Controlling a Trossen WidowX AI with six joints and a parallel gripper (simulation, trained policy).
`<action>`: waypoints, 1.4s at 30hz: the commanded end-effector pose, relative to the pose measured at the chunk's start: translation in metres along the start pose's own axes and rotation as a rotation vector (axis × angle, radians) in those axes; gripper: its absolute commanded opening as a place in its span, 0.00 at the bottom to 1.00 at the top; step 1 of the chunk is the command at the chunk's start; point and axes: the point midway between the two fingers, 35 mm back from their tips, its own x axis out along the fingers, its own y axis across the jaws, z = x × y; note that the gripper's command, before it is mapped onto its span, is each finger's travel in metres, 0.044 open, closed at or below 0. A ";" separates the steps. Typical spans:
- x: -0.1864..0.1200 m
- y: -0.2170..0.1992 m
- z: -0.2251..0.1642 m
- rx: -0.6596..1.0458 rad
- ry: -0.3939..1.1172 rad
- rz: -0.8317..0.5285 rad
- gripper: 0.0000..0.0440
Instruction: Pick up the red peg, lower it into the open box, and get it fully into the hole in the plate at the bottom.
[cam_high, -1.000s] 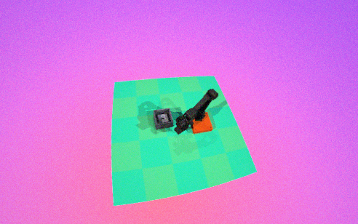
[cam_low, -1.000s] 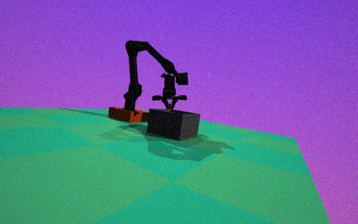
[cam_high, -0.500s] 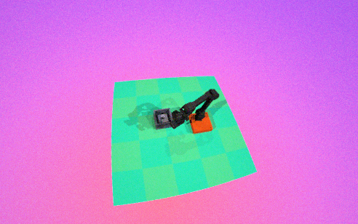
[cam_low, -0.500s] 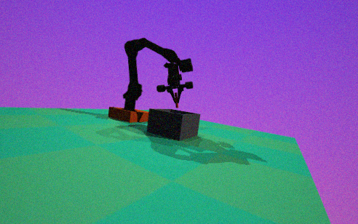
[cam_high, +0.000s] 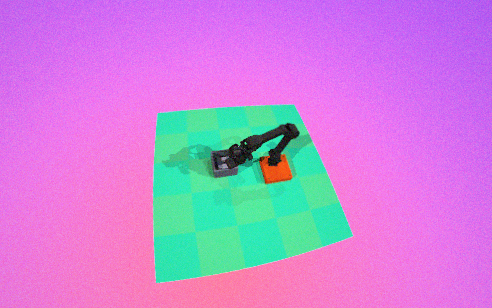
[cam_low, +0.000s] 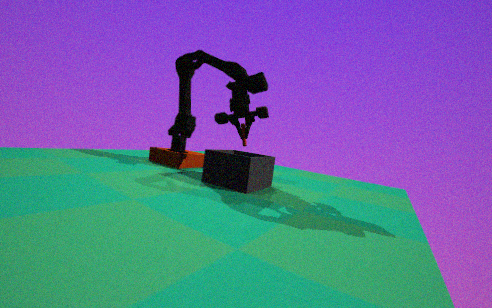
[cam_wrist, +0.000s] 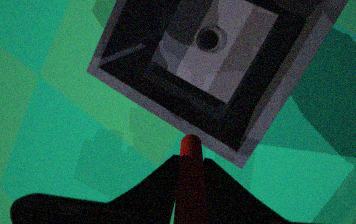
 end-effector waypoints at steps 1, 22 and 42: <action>0.004 0.001 0.015 0.014 -0.021 -0.007 0.00; 0.040 0.002 0.068 0.103 -0.021 -0.046 0.04; 0.086 -0.007 0.080 0.069 0.025 -0.164 0.35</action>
